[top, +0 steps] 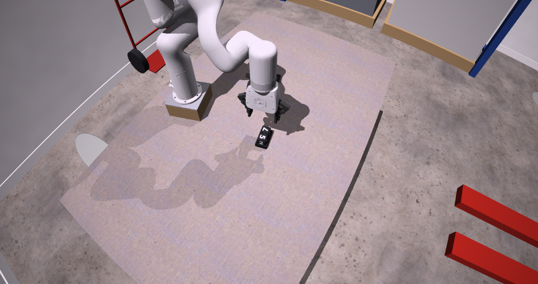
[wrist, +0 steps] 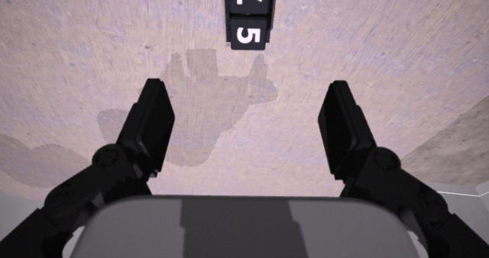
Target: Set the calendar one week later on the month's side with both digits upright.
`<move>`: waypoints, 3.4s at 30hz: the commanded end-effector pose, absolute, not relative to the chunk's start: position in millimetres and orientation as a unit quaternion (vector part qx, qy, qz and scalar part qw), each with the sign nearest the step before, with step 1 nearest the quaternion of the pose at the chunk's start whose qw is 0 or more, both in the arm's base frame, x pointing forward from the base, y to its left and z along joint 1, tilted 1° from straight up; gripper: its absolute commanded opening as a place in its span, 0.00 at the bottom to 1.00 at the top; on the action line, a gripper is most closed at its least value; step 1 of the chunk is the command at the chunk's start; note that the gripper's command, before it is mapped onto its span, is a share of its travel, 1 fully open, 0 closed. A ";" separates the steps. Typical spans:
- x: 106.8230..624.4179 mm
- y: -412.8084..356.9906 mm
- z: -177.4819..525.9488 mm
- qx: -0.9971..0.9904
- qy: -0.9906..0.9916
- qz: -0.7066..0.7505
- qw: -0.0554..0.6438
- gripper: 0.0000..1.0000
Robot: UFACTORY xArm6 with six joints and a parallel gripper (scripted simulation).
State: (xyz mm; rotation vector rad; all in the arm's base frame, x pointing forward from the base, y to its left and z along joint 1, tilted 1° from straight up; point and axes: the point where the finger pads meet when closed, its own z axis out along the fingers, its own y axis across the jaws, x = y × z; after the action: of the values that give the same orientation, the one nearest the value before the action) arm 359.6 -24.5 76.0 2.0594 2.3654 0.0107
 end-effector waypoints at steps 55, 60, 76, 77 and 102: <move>292.9 32.9 63.6 -0.138 0.990 0.000 0.005 1.00; 286.8 36.7 62.0 -0.209 0.978 0.000 0.005 1.00; 269.1 46.4 56.9 -0.405 0.914 -0.001 0.005 1.00; 267.7 47.1 56.5 -0.420 0.908 -0.001 0.005 1.00; 264.3 48.1 11.4 -0.458 0.889 -0.001 0.005 1.00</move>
State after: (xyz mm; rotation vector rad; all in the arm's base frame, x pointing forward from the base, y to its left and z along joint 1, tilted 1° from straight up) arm 260.9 47.8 29.8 -1.4364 2.7874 -0.0023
